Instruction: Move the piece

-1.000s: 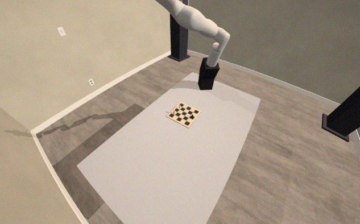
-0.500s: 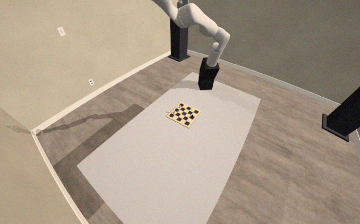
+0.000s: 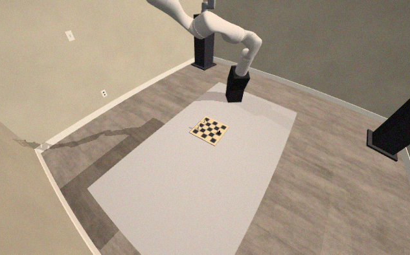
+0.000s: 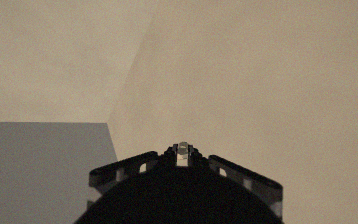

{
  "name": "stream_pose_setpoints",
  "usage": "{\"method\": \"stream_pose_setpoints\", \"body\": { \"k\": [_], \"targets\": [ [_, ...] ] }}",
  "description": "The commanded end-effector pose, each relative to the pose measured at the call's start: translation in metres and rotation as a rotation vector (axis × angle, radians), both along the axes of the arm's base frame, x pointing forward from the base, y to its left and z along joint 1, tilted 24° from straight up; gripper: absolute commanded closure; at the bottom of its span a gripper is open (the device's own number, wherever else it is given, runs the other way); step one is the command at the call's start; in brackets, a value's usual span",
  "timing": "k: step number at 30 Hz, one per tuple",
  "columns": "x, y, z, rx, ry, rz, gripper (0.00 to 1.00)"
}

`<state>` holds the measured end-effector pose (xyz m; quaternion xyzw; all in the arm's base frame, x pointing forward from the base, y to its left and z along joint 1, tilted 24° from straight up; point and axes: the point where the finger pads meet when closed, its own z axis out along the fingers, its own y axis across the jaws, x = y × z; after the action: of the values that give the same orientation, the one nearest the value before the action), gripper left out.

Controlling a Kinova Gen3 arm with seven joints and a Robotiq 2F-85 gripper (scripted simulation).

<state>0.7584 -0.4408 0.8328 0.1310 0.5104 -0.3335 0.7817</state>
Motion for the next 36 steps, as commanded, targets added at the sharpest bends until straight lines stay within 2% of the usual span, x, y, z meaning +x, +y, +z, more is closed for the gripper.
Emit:
{"method": "stream_pose_setpoints", "body": {
  "k": [1,2,3,6,7,9,10,13,16,18,20,21,24,25,28,29,31,33,36],
  "targets": [
    [0.007,-0.023,-0.041,0.087,0.010,0.004,1.00],
    [0.009,-0.033,-0.059,0.132,0.013,0.009,1.00],
    [0.009,-0.033,-0.059,0.132,0.013,0.009,1.00],
    [0.016,-0.055,-0.115,0.266,0.025,0.025,1.00],
    [0.016,-0.055,-0.115,0.266,0.025,0.025,1.00],
    [0.019,-0.066,-0.154,0.355,0.033,0.035,1.00],
    [0.019,-0.066,-0.154,0.355,0.033,0.035,1.00],
    [0.025,-0.075,-0.213,0.485,0.049,0.048,1.00],
    [0.025,-0.075,-0.213,0.485,0.049,0.048,1.00],
    [0.027,-0.077,-0.253,0.570,0.060,0.056,1.00],
    [0.030,-0.075,-0.293,0.654,0.073,0.064,1.00],
    [0.030,-0.075,-0.293,0.654,0.073,0.064,1.00],
    [0.032,-0.067,-0.352,0.777,0.095,0.073,1.00],
    [0.032,-0.067,-0.352,0.777,0.095,0.073,1.00],
    [0.031,-0.053,-0.410,0.897,0.119,0.079,1.00],
    [0.031,-0.053,-0.410,0.897,0.119,0.079,1.00],
    [0.030,-0.040,-0.447,0.974,0.136,0.082,1.00],
    [0.030,-0.040,-0.447,0.974,0.136,0.082,1.00],
    [0.026,-0.017,-0.499,1.085,0.164,0.085,1.00]
  ]
}}
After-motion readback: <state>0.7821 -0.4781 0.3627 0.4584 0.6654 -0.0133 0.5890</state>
